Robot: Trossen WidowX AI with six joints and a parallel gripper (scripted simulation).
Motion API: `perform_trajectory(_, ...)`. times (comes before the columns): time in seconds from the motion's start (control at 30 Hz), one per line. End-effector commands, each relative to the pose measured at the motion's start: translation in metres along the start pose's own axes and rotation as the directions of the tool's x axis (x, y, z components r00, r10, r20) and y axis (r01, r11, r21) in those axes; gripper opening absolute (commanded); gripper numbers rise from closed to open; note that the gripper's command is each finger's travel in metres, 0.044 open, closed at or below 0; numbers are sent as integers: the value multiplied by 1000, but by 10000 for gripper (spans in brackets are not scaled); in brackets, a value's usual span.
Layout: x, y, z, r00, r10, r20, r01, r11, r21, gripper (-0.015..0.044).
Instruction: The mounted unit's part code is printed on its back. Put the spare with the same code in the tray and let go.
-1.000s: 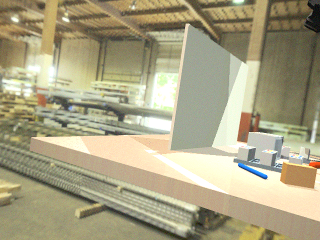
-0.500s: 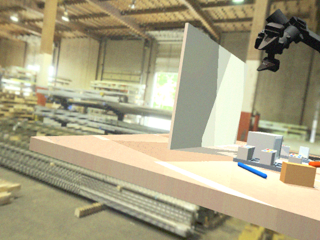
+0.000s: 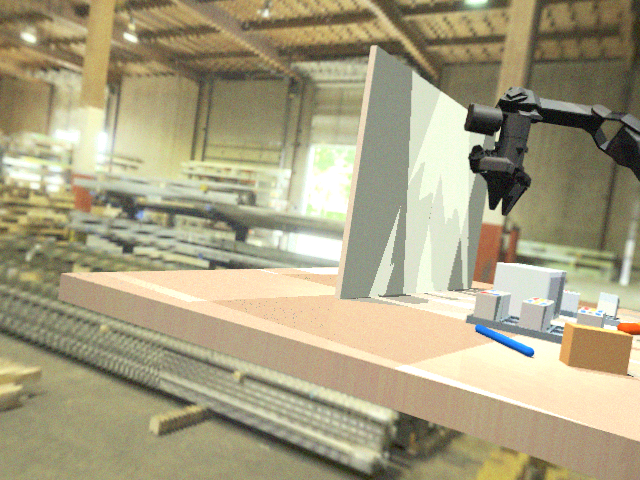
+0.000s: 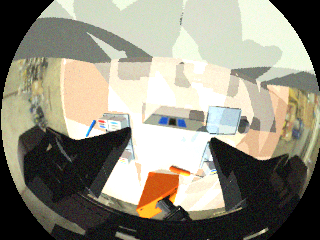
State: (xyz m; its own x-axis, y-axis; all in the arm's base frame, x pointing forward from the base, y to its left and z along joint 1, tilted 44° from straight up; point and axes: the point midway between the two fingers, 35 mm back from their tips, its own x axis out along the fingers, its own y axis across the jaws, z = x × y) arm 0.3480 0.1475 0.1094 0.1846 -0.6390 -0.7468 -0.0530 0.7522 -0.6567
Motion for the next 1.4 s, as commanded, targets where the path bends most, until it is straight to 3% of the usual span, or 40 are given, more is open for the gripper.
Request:
perform_trajectory(0.0,4,-9,1,998,-51,-24,50,998,-37,440)
perform_trajectory(0.6,4,-8,1,998,-50,-24,49,998,-44,440)
perform_trajectory(0.7,5,14,-7,999,-40,-20,37,989,-144,440)
perform_trajectory(0.8,9,58,-27,1000,-23,-16,16,936,-351,440)
perform_trajectory(1.03,20,148,-94,1000,4,-19,-17,645,-764,440)
perform_trajectory(1.2,36,198,-158,1000,3,-29,-29,302,-953,440)
perform_trajectory(1.37,60,228,-226,999,-17,-36,-37,-75,-996,440)
